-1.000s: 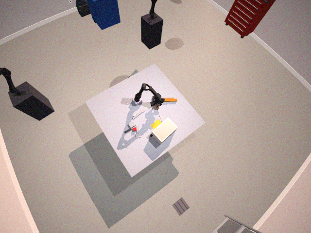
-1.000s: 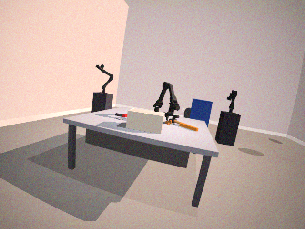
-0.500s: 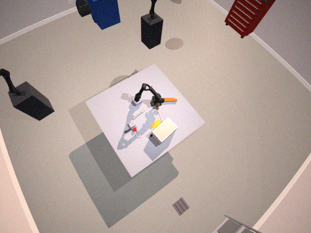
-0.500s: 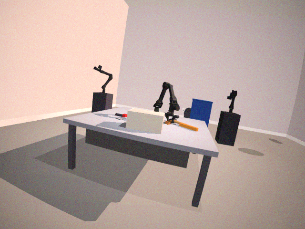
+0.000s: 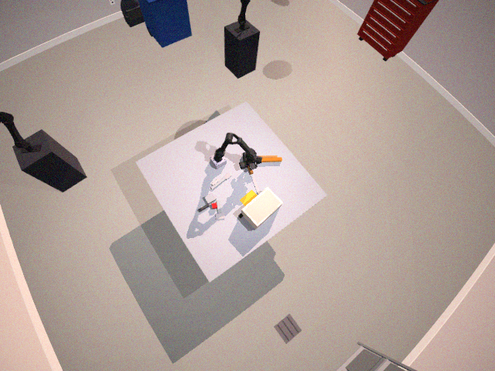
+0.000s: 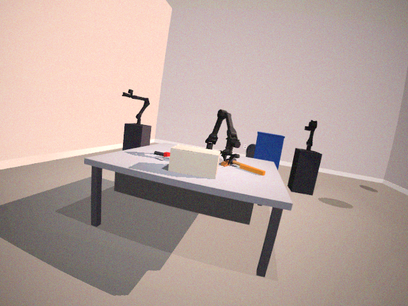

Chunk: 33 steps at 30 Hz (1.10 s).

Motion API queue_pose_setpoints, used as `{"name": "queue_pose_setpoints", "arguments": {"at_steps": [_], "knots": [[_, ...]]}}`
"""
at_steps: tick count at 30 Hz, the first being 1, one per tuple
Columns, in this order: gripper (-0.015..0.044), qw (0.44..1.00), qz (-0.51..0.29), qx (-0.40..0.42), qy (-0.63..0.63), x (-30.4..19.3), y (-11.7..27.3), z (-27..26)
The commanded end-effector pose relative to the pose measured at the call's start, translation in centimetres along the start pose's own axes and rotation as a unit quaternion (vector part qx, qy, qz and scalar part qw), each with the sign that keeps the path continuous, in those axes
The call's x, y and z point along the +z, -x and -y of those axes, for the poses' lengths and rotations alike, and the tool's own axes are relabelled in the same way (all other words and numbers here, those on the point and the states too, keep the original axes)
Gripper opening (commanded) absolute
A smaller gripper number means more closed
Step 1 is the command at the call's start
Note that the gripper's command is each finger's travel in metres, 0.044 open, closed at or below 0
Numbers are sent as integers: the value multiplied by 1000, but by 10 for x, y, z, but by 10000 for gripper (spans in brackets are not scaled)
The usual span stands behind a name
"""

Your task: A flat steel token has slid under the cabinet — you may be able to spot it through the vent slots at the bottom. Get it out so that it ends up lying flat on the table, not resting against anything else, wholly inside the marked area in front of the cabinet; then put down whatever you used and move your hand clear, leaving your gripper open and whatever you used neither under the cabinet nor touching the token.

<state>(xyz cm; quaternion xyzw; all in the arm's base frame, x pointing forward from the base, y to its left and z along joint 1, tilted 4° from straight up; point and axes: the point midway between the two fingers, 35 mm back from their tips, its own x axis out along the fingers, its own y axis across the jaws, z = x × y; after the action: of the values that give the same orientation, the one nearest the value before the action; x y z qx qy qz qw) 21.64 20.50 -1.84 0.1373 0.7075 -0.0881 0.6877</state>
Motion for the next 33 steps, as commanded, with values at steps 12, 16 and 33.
{"name": "queue_pose_setpoints", "arguments": {"at_steps": [12, 16, 33], "knots": [[0, 1000, 1, 0, 20, 19, 1, -1], [0, 1000, 1, -1, 23, 26, 1, -2], [0, 1000, 2, -1, 28, 54, 1, -3]]}}
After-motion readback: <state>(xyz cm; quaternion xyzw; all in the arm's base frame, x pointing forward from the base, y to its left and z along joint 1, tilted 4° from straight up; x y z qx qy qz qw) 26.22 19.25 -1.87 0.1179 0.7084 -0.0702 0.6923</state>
